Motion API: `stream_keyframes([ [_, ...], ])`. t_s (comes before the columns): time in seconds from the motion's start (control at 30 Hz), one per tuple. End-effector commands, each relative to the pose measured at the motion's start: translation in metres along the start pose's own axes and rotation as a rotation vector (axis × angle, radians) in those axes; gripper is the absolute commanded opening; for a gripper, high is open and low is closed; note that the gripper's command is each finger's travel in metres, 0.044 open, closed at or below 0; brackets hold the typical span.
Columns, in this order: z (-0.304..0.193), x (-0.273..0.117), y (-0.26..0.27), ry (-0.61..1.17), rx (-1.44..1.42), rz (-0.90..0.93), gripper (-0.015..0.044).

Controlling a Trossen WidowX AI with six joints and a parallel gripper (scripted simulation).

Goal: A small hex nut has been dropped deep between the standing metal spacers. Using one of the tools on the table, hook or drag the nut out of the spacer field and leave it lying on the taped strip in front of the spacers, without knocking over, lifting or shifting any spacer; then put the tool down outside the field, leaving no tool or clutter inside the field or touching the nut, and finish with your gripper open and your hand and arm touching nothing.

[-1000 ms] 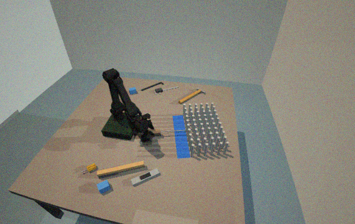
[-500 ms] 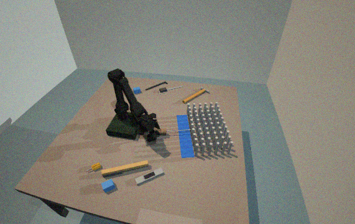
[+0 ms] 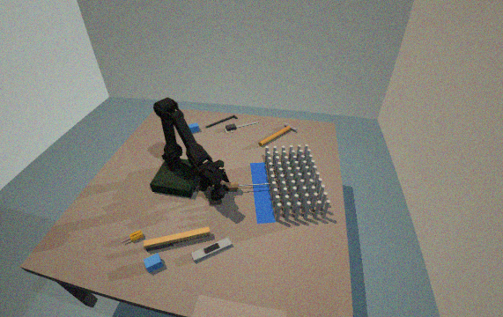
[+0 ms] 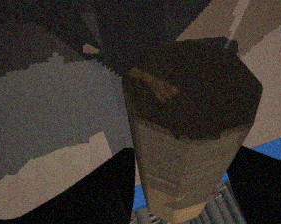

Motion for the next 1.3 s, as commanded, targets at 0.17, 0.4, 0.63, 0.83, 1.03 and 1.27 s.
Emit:
stream_keyframes([
  [0.17, -0.010, 0.003, 0.000, 0.009, -0.003, 0.004, 0.0000],
  [0.4, -0.016, 0.007, 0.000, 0.010, -0.003, 0.004, 0.0000],
  [0.63, -0.021, 0.010, -0.001, 0.010, -0.003, 0.004, 0.0000],
  [0.83, -0.026, 0.014, -0.001, 0.011, -0.003, 0.004, 0.0000],
  [1.03, -0.031, 0.017, -0.002, 0.011, -0.003, 0.004, 0.0000],
  [1.27, -0.036, 0.020, -0.002, 0.012, -0.003, 0.003, 0.0000],
])
Point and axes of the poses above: the point midway between the two fingers, 35 mm back from their tips, its own x axis out along the fingers, its own y axis across the jaws, z = x × y, the point moved 4 cm from there along -x, back along the fingers, and after that the axes turned 5 degrees about x, right-handed, at the moved point
